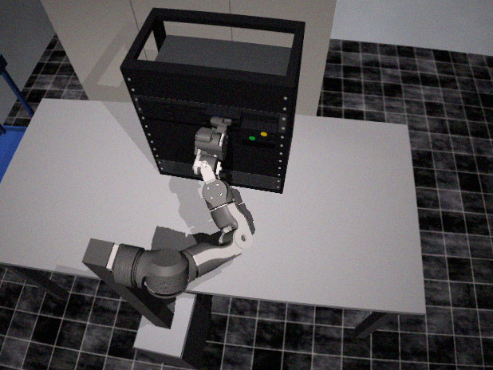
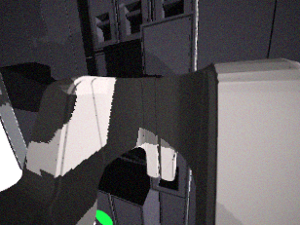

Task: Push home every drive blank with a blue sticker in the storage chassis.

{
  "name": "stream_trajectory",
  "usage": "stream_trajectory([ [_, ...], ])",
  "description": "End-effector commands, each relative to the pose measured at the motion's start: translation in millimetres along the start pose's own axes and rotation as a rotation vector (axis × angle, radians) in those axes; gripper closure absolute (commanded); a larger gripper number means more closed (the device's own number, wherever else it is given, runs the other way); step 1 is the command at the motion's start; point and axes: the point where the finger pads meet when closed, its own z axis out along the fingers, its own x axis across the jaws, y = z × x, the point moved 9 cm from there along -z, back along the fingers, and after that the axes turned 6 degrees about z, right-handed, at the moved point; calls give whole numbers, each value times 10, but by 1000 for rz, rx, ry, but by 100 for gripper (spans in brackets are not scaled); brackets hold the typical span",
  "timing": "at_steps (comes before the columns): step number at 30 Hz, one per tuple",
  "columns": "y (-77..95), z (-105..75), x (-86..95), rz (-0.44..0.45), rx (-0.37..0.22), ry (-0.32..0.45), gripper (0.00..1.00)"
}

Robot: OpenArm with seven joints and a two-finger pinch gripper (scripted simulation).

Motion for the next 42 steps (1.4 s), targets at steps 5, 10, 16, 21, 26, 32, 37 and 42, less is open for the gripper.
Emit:
stream_trajectory([
  [5, -22, 8, 22, -6, 13, 14, 100],
  [10, -25, 30, 27, -6, 13, 14, 100],
  [16, -38, 108, 45, -6, 13, 14, 100],
  [21, -39, 107, 46, -6, 13, 14, 100],
  [26, -39, 110, 47, -6, 13, 14, 100],
  [32, -53, 136, 68, -6, 13, 14, 100],
  [37, -55, 135, 70, -6, 14, 14, 100],
  [42, -55, 135, 70, -6, 14, 14, 100],
])
